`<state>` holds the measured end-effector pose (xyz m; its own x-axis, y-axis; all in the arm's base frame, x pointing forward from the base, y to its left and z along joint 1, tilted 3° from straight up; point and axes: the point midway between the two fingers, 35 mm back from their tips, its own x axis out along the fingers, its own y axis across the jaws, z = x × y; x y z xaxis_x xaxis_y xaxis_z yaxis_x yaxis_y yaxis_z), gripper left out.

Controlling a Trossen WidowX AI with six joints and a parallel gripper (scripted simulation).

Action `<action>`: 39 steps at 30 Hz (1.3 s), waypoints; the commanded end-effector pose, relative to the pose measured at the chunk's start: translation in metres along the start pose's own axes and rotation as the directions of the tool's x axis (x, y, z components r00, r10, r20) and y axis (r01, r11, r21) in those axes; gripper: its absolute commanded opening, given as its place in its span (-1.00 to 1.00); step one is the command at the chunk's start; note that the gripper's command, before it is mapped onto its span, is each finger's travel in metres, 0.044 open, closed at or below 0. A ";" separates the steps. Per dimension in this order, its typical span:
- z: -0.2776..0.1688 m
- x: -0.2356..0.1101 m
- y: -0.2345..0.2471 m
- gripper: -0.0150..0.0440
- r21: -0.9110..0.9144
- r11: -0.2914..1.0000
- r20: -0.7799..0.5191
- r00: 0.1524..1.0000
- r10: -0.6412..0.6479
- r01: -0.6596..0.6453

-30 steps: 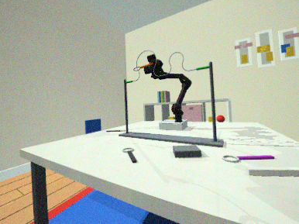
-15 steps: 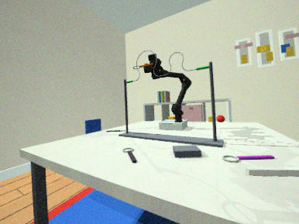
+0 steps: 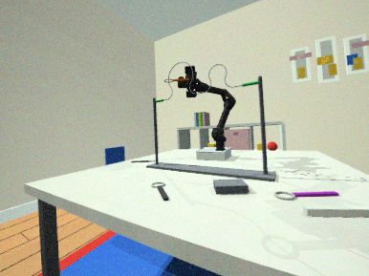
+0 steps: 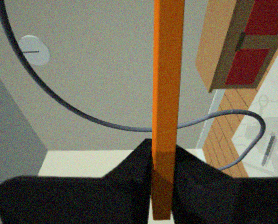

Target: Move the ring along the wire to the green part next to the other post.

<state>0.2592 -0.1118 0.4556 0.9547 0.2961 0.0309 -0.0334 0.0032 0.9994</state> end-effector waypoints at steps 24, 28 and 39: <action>0.001 0.000 -0.008 -1.00 -0.294 0.939 0.029 0.983 -0.179 0.180; 0.002 0.000 -0.009 -1.00 -0.334 0.920 0.039 0.978 -0.205 0.206; 0.003 -0.001 -0.013 -1.00 -0.437 0.856 0.073 0.960 -0.270 0.274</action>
<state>0.2586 -0.1129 0.4431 0.9486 0.2301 -0.2171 0.0909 0.4589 0.8838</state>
